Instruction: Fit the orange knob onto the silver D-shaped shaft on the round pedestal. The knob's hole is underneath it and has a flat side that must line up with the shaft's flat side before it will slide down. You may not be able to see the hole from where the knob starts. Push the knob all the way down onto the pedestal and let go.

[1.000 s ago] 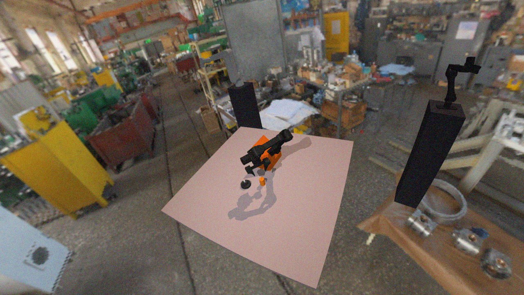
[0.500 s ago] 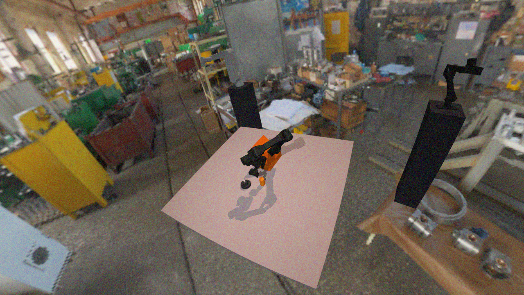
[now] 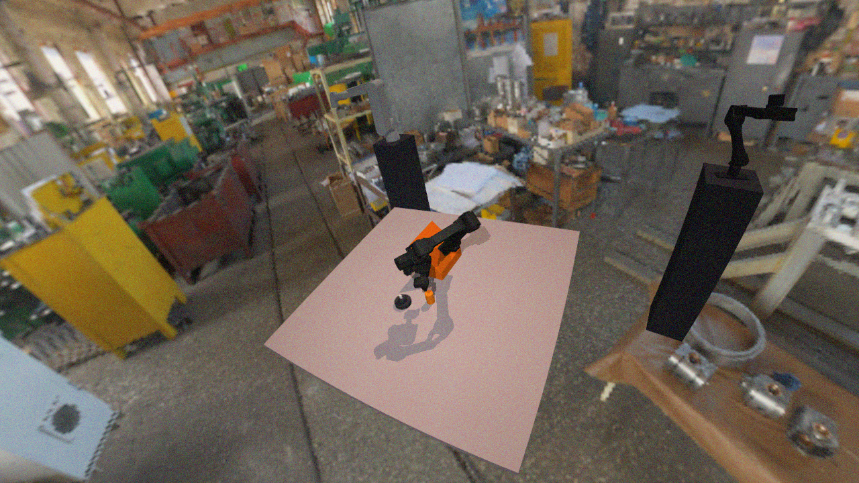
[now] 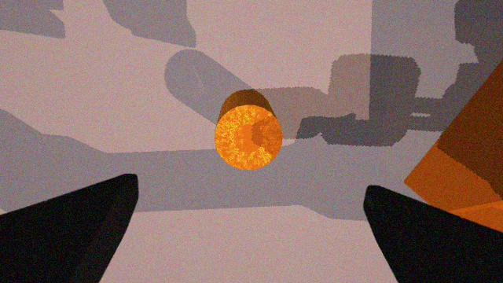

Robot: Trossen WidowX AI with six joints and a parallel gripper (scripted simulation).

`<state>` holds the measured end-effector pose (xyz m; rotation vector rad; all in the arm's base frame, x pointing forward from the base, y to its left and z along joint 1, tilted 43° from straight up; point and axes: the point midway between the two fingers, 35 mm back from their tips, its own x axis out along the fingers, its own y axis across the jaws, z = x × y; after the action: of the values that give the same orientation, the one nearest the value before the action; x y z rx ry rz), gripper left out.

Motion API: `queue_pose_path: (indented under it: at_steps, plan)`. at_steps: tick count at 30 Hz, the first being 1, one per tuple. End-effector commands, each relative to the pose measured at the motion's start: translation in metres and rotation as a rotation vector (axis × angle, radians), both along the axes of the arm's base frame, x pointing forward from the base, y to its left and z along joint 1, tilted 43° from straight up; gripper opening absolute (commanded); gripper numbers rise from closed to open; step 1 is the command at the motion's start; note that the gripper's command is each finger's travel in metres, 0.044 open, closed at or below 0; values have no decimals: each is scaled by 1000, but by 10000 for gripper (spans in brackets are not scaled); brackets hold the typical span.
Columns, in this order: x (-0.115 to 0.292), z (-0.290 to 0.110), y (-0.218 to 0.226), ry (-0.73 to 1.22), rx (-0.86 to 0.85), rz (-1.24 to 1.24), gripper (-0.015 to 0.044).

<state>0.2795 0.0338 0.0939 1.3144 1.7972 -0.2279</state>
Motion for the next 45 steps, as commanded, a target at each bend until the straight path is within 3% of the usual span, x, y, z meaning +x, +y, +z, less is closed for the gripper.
queue_pose_path:
  at_steps: [1, 45]
  plan:
    - [0, -8, 7, -14, -3, 13, 440]
    - [-3, -69, 65, -15, -1, 13, 440]
